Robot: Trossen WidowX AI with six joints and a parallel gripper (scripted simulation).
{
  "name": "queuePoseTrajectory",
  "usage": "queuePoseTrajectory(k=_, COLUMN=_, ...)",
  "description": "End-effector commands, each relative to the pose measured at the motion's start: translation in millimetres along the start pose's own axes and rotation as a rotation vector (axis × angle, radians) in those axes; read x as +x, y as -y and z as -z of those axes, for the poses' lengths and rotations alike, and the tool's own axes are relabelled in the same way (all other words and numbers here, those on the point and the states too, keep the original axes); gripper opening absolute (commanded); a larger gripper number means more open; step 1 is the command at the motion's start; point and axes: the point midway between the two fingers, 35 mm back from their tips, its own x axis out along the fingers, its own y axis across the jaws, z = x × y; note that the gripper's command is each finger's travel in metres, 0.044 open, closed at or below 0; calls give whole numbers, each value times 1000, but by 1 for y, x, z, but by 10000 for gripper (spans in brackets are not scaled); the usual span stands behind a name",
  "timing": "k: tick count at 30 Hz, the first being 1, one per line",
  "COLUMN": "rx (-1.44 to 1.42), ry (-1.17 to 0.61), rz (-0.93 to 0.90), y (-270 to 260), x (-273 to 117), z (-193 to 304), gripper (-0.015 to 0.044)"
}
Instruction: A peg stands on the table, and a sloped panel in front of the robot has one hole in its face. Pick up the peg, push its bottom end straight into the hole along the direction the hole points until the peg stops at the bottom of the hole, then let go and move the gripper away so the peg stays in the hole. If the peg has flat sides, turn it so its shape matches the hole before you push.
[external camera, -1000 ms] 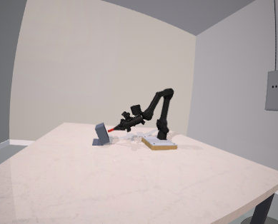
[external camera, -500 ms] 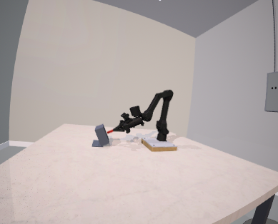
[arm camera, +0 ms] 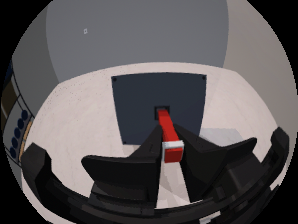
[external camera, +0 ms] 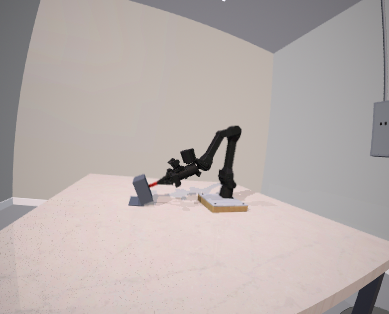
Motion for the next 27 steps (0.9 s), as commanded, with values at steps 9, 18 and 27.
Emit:
queuePoseTrajectory(k=9, rx=1, ry=7, rz=1, y=0, x=6, z=-2, gripper=0)
queuePoseTrajectory(k=18, rx=1, ry=7, rz=1, y=0, x=9, z=-2, gripper=0)
queuePoseTrajectory(k=27, rx=1, ry=7, rz=1, y=0, x=13, z=-2, gripper=0)
